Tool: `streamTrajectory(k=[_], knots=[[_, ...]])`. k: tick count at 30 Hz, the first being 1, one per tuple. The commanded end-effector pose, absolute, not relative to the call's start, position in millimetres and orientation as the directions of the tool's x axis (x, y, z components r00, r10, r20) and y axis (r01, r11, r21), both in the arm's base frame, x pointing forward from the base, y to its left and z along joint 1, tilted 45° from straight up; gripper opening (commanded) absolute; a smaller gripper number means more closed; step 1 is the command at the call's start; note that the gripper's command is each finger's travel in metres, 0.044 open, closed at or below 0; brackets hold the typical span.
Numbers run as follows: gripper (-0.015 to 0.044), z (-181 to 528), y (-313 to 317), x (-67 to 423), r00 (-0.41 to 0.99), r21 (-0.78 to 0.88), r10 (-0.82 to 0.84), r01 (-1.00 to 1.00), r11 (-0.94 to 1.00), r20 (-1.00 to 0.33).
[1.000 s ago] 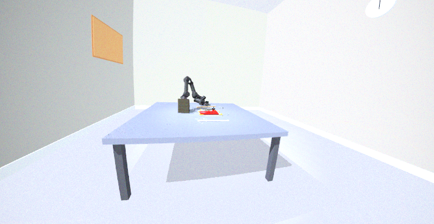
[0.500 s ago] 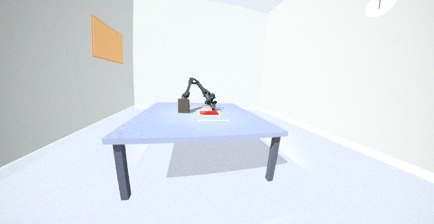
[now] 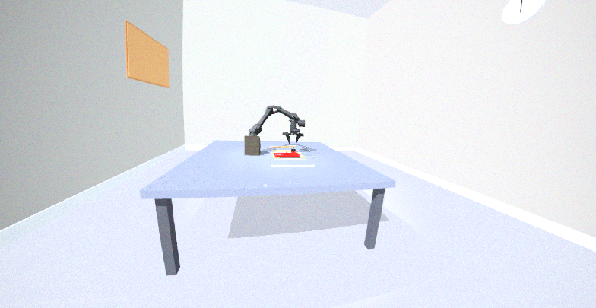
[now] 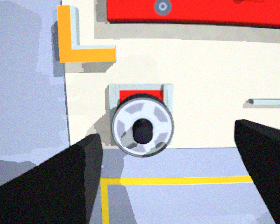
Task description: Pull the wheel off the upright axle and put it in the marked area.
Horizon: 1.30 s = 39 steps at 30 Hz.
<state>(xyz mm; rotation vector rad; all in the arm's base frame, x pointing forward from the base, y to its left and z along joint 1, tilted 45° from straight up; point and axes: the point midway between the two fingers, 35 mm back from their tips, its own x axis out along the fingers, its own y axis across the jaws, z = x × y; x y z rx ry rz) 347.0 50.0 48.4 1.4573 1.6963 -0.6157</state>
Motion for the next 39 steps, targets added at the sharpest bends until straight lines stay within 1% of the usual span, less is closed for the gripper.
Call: streamTrajectory(k=[1, 10, 20, 24, 26, 39], knots=[[0.0300, 68.6, 38.2, 355.4, -0.006, 0.089, 0.698, 0.991, 0.100, -0.717], [0.0300, 65.1, 40.4, 355.9, -0.006, 0.089, 0.697, 0.991, 0.100, -0.717], [0.0300, 17.7, 86.5, 355.6, -0.006, 0.090, 0.699, 0.991, 0.099, -0.715], [0.0300, 14.3, 90.1, 355.0, -0.006, 0.090, 0.700, 0.991, 0.099, -0.714], [0.0247, 17.0, 88.1, 353.7, -0.019, 0.084, 0.696, 0.990, 0.113, -0.718], [0.0161, 17.0, 88.1, 353.7, -0.019, 0.084, 0.696, 0.990, 0.113, -0.718]])
